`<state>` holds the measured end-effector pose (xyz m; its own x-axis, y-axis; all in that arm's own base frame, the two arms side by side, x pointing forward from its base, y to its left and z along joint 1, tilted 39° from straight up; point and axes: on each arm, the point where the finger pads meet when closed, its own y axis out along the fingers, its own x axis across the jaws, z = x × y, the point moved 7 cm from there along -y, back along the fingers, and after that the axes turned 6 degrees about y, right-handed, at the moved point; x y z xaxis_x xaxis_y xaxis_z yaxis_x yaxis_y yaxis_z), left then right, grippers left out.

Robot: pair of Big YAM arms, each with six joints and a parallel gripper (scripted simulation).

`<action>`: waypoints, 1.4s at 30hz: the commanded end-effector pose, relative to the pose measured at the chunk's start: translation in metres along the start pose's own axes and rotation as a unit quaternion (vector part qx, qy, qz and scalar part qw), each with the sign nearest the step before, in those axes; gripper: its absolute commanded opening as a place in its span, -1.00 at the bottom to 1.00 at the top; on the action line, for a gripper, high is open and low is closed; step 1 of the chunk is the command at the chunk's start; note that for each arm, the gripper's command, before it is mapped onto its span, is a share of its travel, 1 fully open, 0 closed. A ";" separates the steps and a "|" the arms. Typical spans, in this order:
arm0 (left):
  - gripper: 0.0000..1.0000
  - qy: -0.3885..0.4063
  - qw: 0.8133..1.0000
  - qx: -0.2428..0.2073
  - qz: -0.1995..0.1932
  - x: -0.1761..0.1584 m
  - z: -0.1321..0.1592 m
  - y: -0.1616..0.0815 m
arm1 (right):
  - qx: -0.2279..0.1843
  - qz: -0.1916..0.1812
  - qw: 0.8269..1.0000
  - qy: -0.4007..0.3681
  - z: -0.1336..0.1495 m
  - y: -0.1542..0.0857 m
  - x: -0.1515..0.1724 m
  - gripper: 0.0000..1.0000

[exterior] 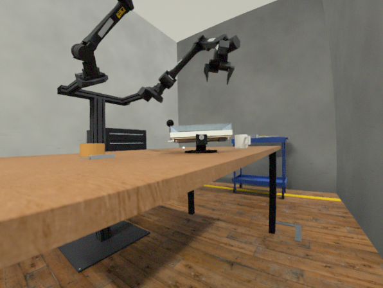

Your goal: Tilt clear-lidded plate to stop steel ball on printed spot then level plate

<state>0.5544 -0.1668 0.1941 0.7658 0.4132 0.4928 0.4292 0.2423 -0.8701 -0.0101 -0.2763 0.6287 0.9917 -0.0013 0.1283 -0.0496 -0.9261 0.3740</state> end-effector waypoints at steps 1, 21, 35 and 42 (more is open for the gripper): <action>1.00 -0.003 1.000 -0.010 -0.009 0.008 -0.006 -0.010 | -0.039 0.002 0.999 -0.016 -0.038 -0.001 -0.003 1.00; 1.00 0.203 0.978 0.042 -0.020 -0.124 0.015 0.088 | -0.047 0.003 0.999 -0.021 -0.045 -0.006 -0.004 1.00; 1.00 0.415 0.904 0.100 -0.034 -0.250 0.096 0.140 | -0.047 0.003 0.999 -0.021 -0.045 -0.006 -0.004 1.00; 1.00 0.400 0.911 0.090 -0.050 -0.234 0.088 0.131 | -0.047 0.003 0.999 -0.021 -0.045 -0.006 -0.004 1.00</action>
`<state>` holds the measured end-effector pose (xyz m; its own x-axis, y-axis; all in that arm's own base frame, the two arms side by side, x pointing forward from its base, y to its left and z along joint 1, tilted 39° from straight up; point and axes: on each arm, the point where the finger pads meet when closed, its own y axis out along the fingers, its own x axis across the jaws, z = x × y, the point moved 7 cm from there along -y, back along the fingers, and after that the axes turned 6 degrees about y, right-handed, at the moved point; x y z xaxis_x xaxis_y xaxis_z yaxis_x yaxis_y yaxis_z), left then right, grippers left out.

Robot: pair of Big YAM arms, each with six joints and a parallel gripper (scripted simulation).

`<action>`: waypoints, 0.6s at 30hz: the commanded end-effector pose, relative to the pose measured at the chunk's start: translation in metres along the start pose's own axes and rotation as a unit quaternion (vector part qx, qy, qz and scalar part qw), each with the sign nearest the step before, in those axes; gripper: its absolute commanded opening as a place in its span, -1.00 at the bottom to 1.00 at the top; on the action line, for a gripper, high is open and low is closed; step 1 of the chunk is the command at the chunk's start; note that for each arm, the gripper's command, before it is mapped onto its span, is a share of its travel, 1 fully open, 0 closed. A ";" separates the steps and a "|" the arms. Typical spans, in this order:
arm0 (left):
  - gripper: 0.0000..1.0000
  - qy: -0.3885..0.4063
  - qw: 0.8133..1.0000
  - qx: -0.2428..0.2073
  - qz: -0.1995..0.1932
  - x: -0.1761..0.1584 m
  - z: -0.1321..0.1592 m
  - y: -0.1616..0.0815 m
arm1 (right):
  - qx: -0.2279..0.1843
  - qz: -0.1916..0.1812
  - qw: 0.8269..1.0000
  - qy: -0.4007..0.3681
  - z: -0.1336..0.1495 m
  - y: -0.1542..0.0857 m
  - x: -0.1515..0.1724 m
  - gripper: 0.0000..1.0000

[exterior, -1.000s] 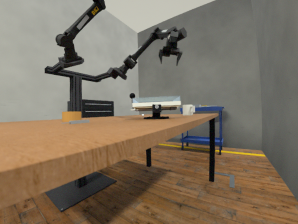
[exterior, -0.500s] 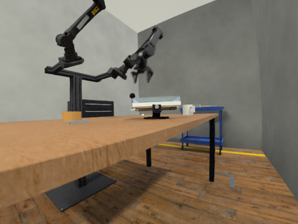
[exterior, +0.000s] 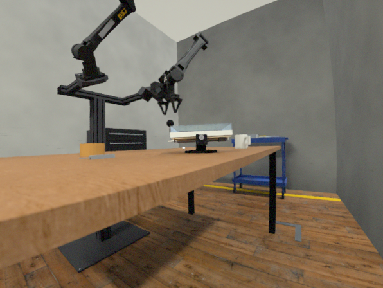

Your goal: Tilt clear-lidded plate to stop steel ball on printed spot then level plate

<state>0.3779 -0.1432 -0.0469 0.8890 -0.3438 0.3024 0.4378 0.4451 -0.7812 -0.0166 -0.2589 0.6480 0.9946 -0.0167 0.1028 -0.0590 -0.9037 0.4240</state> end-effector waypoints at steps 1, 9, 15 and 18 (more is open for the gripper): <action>1.00 0.008 1.000 -0.006 -0.023 0.013 -0.003 -0.006 | -0.020 0.002 1.000 -0.006 -0.019 0.004 -0.001 1.00; 0.15 0.013 1.000 -0.005 -0.016 0.007 -0.005 -0.003 | -0.020 0.002 1.000 -0.006 -0.019 0.004 -0.001 1.00; 0.15 0.013 1.000 -0.005 -0.016 0.007 -0.005 -0.003 | -0.020 0.002 1.000 -0.006 -0.019 0.004 -0.001 1.00; 0.15 0.013 1.000 -0.005 -0.016 0.007 -0.005 -0.003 | -0.020 0.002 1.000 -0.006 -0.019 0.004 -0.001 1.00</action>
